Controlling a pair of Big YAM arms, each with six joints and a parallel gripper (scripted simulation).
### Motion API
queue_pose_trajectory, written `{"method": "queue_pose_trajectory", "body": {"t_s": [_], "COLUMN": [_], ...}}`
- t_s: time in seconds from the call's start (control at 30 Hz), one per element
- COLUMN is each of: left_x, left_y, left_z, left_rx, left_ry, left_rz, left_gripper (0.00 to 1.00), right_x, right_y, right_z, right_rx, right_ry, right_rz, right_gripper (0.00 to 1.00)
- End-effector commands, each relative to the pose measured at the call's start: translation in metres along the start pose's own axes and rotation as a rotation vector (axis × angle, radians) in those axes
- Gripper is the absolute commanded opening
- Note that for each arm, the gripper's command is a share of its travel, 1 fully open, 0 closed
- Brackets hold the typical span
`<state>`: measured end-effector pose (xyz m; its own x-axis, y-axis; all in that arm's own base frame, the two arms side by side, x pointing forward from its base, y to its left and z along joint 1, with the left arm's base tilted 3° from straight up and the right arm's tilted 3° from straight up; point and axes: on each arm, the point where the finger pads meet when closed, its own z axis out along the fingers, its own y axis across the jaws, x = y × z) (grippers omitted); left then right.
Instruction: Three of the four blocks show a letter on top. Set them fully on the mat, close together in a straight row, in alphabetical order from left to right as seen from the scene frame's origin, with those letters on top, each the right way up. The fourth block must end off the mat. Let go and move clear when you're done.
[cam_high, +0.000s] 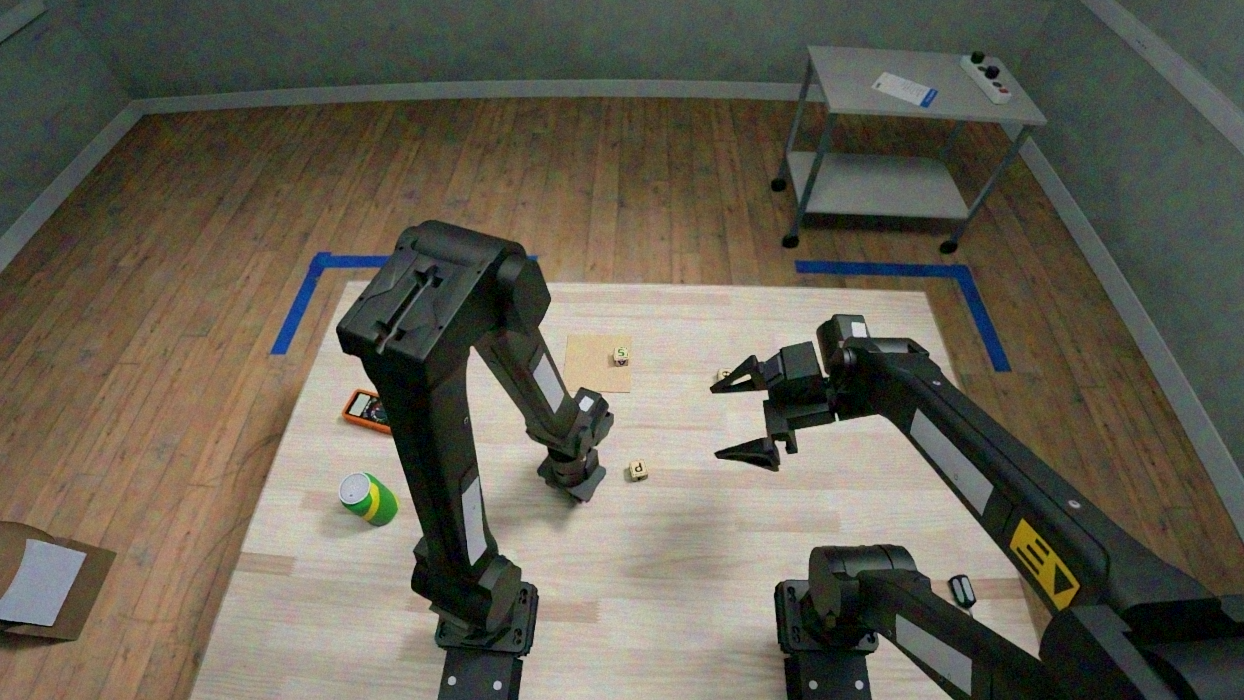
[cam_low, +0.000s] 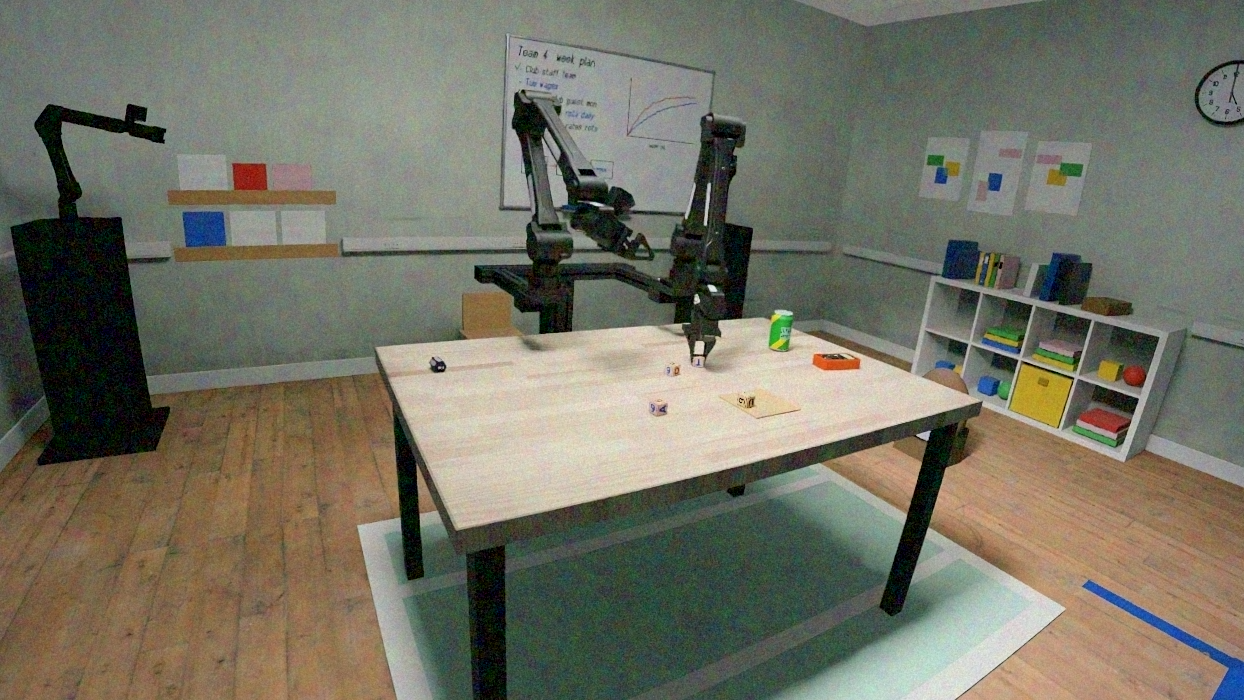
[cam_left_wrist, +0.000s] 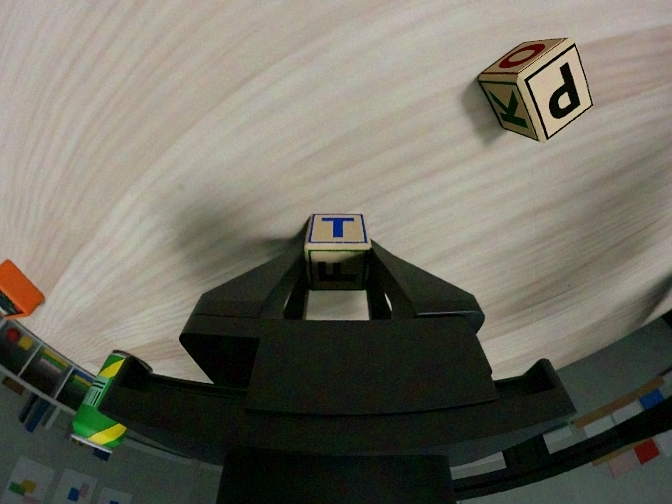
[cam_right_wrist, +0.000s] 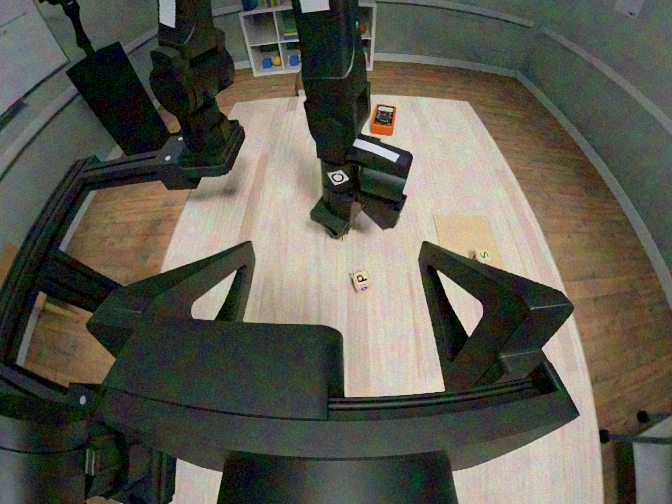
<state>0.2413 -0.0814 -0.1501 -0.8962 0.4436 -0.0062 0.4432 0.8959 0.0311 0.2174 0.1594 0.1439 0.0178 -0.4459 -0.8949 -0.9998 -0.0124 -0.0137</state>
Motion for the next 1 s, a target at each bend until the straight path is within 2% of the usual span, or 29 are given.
{"method": "queue_pose_trajectory", "body": {"t_s": [0.0, 0.03, 0.23, 0.37, 0.53, 0.63, 0.73, 0.97], "left_x": [-0.010, -0.010, -0.008, -0.034, -0.050, -0.058, -0.076, -0.128], "left_y": [0.000, 0.000, -0.001, 0.017, 0.027, 0.034, 0.045, 0.079], "left_z": [-0.003, -0.003, -0.031, -0.056, -0.057, -0.054, -0.055, -0.059], "left_rx": [-0.004, -0.004, -0.003, -0.006, -0.005, -0.001, -0.001, -0.005], "left_ry": [-0.035, -0.035, -0.030, -0.044, -0.034, -0.018, -0.017, -0.017], "left_rz": [0.004, 0.004, 0.003, 0.004, 0.016, 0.077, 0.214, 0.508], "left_gripper": [0.20, 0.25, 0.25, 0.25, 0.25, 0.25, 0.25, 0.25], "right_x": [-0.014, -0.014, -0.014, -0.014, -0.014, -0.014, -0.015, -0.038], "right_y": [-0.018, -0.018, -0.018, -0.018, -0.018, -0.018, -0.026, -0.099], "right_z": [-0.010, -0.010, -0.010, -0.010, -0.010, -0.010, -0.010, -0.010], "right_rx": [0.016, 0.016, 0.016, 0.016, 0.016, 0.016, 0.010, -0.005], "right_ry": [-0.006, -0.006, -0.006, -0.006, -0.006, -0.006, -0.006, -0.006], "right_rz": [-0.067, -0.067, -0.067, -0.067, -0.067, -0.063, -0.034, -0.045], "right_gripper": [1.00, 1.00, 1.00, 1.00, 1.00, 1.00, 1.00, 1.00]}}
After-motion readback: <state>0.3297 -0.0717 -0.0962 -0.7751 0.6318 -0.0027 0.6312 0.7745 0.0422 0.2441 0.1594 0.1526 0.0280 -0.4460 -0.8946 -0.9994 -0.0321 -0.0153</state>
